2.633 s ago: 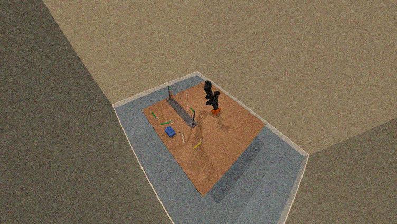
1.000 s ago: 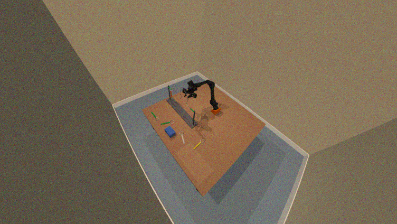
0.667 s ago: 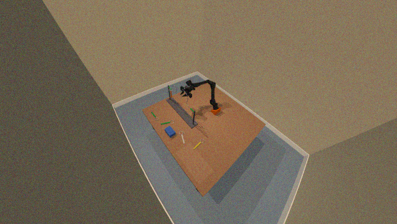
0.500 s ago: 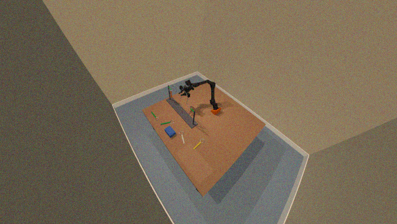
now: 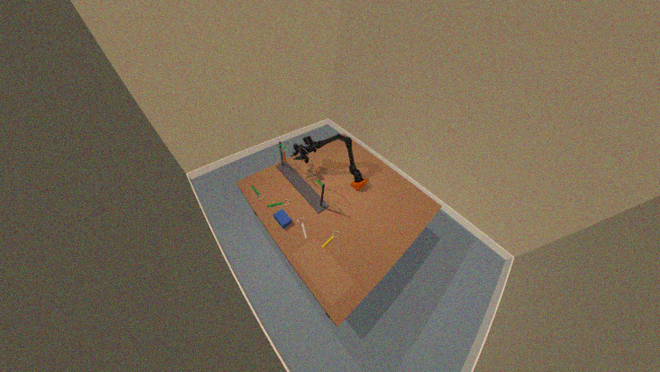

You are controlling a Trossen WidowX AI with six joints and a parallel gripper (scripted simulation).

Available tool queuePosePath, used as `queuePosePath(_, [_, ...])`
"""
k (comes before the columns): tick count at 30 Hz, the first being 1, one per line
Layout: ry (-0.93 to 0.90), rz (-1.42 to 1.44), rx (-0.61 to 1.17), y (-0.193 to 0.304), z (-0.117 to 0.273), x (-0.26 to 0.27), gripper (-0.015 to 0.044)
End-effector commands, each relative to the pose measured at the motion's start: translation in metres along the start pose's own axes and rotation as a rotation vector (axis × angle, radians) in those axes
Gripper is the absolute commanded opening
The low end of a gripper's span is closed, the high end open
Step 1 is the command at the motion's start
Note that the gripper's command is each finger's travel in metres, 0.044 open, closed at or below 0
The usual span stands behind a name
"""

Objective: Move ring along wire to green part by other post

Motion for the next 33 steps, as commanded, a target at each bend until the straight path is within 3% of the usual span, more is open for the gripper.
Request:
queuePosePath(1, [0.001, -0.027, -0.015, 0.027, -0.001, -0.013, 0.0160])
queuePosePath(8, [-0.005, -0.085, -0.057, 0.104, 0.016, -0.043, 0.0160])
queuePosePath(16, [-0.021, -0.139, -0.094, 0.189, 0.061, -0.064, 0.0160])
queuePosePath(23, [-0.021, -0.140, -0.095, 0.190, 0.060, -0.064, 0.0160])
queuePosePath(29, [-0.017, -0.141, -0.098, 0.145, 0.021, -0.079, 0.0160])
queuePosePath(33, [-0.017, -0.142, -0.099, 0.139, 0.017, -0.080, 0.0160])
Point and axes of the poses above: the point midway between the two fingers, 35 mm back from their tips, its own z axis back along the fingers, its own x axis across the jaws, y = z × x, the point moved 10 cm from there along z, back along the fingers, and after that the axes turned 5 degrees about z, right-handed, at the moved point
